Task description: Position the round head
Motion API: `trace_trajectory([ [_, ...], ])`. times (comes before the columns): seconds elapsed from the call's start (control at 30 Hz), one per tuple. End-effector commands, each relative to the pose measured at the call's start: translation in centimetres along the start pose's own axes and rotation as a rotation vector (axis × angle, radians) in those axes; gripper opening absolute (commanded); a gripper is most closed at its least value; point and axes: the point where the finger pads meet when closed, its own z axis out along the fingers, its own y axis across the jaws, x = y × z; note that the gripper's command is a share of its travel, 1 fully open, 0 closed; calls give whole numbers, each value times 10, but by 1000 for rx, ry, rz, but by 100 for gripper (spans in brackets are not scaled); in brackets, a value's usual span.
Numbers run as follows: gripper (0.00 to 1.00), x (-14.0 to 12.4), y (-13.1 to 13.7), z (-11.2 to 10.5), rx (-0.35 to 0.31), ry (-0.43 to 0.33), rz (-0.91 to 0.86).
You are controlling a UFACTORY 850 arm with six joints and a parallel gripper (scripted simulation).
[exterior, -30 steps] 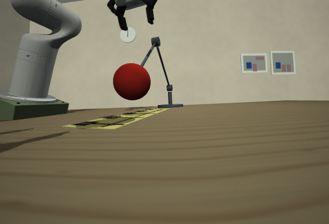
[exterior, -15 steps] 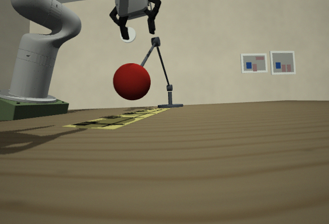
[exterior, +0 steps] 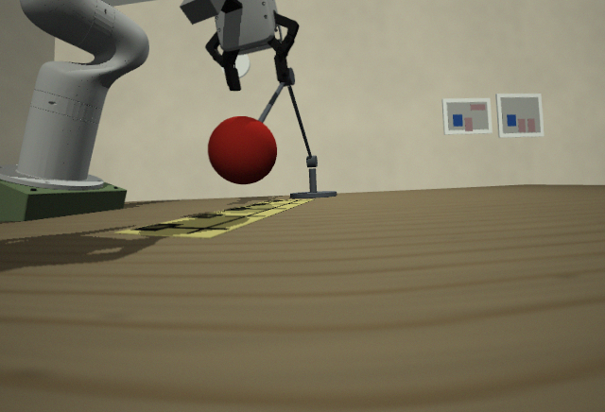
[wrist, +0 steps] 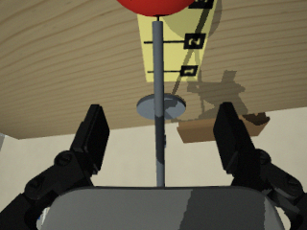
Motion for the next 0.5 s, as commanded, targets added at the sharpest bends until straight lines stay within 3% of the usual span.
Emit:
trace_trajectory([
  [0.0, 100, 0, -1, 11, 1, 3, 0],
  [0.47, 100, 0, 0, 38, 0, 8, 0],
])
